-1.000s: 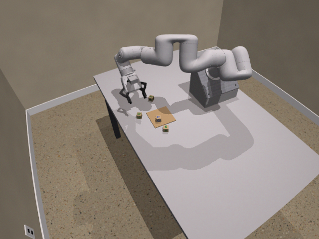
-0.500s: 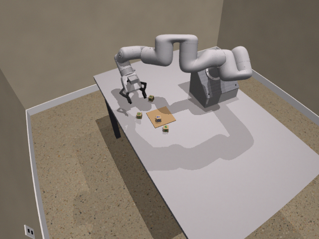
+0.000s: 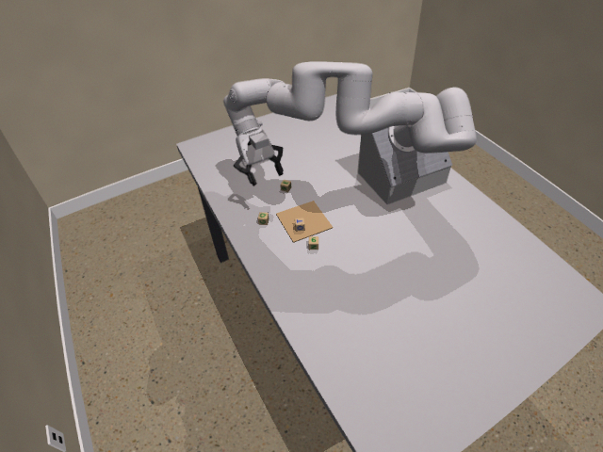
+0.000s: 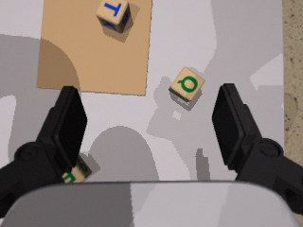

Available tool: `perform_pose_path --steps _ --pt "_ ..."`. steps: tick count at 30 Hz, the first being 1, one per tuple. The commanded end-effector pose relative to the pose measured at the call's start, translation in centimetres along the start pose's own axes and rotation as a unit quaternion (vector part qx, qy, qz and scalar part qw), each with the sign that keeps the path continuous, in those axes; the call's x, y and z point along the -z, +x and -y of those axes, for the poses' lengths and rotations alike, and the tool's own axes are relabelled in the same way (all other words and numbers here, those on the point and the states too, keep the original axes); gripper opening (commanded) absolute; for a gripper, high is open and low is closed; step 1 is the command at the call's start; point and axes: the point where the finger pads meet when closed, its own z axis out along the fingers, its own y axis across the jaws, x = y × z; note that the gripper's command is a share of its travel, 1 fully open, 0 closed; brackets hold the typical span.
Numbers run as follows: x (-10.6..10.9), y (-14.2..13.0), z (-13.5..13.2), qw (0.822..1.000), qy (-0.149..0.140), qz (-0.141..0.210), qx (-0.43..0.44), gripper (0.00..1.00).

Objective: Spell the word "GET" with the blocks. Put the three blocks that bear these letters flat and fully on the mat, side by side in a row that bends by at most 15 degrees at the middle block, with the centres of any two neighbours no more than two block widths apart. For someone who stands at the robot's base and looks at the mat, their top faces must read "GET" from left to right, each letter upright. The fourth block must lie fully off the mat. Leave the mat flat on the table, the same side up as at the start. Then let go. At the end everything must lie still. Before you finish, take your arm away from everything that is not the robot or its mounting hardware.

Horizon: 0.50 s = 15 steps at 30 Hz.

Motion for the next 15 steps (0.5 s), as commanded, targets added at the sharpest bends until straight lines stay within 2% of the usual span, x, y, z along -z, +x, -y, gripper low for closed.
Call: perform_pose_path --steps 1,5,15 --pt "2.9 -2.5 4.6 1.000 -0.003 0.004 -0.001 1.00" --pt "5.2 -4.4 9.6 1.000 -0.004 -0.001 -0.002 1.00" --pt "5.3 -4.5 9.8 1.000 -0.004 -0.001 -0.002 1.00"
